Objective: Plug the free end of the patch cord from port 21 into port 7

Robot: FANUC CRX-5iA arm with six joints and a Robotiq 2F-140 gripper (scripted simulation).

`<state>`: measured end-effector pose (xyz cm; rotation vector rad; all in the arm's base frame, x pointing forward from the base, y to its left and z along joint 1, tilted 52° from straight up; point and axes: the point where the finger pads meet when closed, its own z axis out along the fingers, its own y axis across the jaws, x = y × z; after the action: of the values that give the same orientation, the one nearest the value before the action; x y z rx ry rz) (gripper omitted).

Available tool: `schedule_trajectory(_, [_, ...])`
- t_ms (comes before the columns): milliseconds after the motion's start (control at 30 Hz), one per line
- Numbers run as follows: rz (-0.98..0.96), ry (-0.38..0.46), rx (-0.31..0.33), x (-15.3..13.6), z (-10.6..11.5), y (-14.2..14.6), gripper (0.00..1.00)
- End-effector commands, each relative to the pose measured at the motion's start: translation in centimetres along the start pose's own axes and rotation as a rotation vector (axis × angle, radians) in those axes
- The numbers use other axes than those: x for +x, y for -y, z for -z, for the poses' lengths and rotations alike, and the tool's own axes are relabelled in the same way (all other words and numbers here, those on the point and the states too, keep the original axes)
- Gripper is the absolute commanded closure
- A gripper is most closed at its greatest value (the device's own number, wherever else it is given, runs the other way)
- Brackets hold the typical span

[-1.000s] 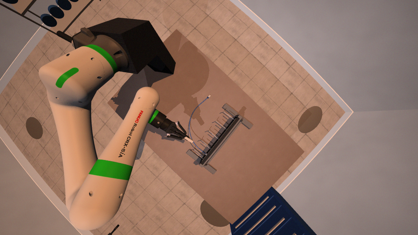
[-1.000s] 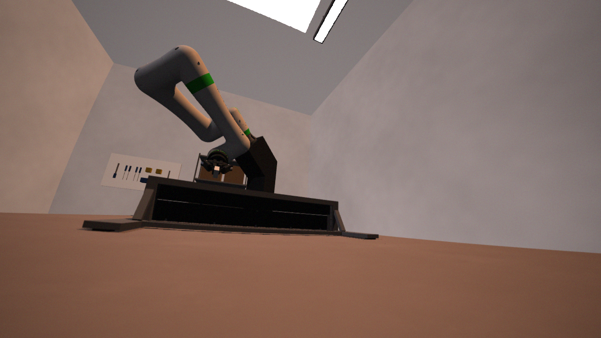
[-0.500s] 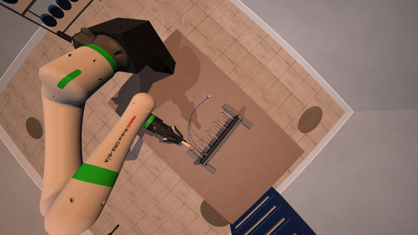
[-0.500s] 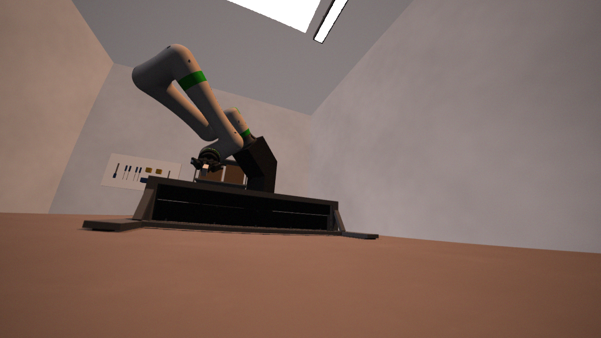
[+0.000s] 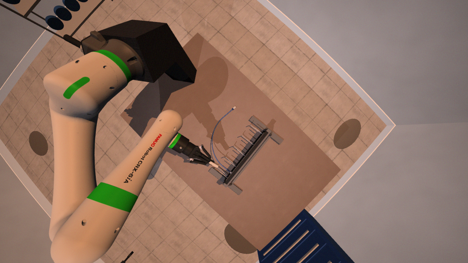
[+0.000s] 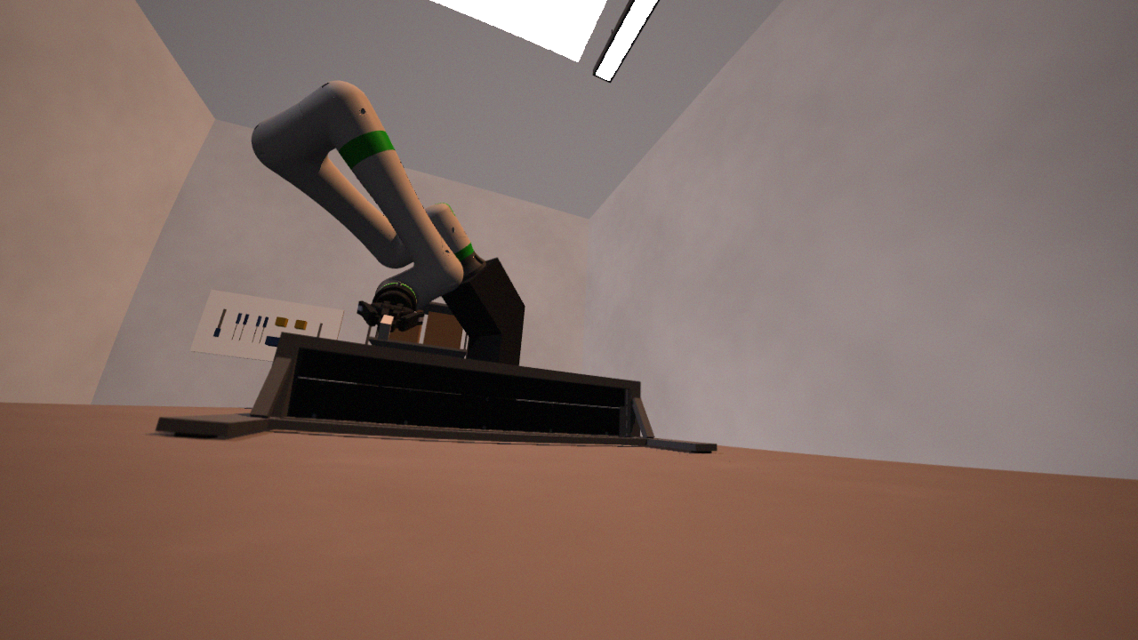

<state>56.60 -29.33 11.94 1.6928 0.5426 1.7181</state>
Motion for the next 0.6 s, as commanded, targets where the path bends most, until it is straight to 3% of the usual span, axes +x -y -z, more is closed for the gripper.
schedule_trajectory(0, [0.001, 0.001, 0.000, -0.1, -2.7, 0.0, 1.00])
schedule_trajectory(267, [0.001, 0.001, 0.000, -0.1, -8.3, 0.0, 1.00])
schedule_trajectory(567, [0.001, 0.001, 0.000, -0.1, -9.5, 0.0, 1.00])
